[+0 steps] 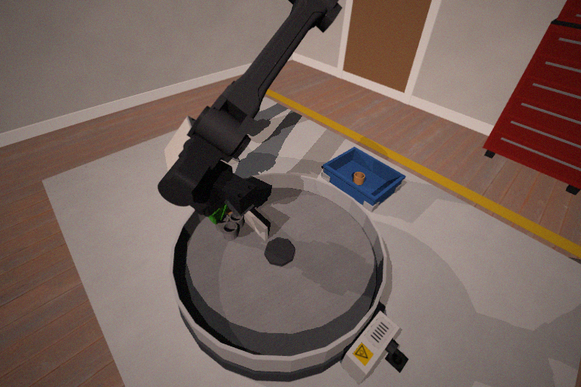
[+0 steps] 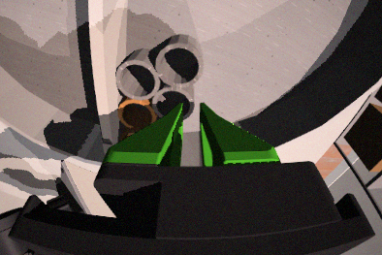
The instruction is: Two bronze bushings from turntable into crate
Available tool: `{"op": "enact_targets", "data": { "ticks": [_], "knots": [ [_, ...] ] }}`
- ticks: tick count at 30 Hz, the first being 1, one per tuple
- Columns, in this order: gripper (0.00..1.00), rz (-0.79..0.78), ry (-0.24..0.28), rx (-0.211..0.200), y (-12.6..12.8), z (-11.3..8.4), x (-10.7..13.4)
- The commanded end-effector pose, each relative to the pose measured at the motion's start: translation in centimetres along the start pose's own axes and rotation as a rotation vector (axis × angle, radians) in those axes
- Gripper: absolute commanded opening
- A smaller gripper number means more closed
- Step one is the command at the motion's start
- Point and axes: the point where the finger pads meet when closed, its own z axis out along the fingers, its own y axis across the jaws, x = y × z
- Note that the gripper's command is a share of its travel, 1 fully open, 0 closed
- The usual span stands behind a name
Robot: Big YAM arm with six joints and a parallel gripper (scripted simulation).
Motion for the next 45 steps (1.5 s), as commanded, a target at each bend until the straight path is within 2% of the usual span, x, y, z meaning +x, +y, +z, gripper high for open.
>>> {"op": "enact_targets", "data": {
  "ticks": [1,18,26,45],
  "knots": [
    [0.13,-0.031,-0.024,0.05,-1.85,-1.6,-2.32],
    [0.13,-0.032,-0.024,0.051,-1.84,-1.6,-2.33],
    [0.13,-0.038,-0.036,0.07,-1.63,-2.18,-2.51],
    [0.13,-0.036,-0.035,0.066,-1.55,-2.17,-2.47]
  ]
}}
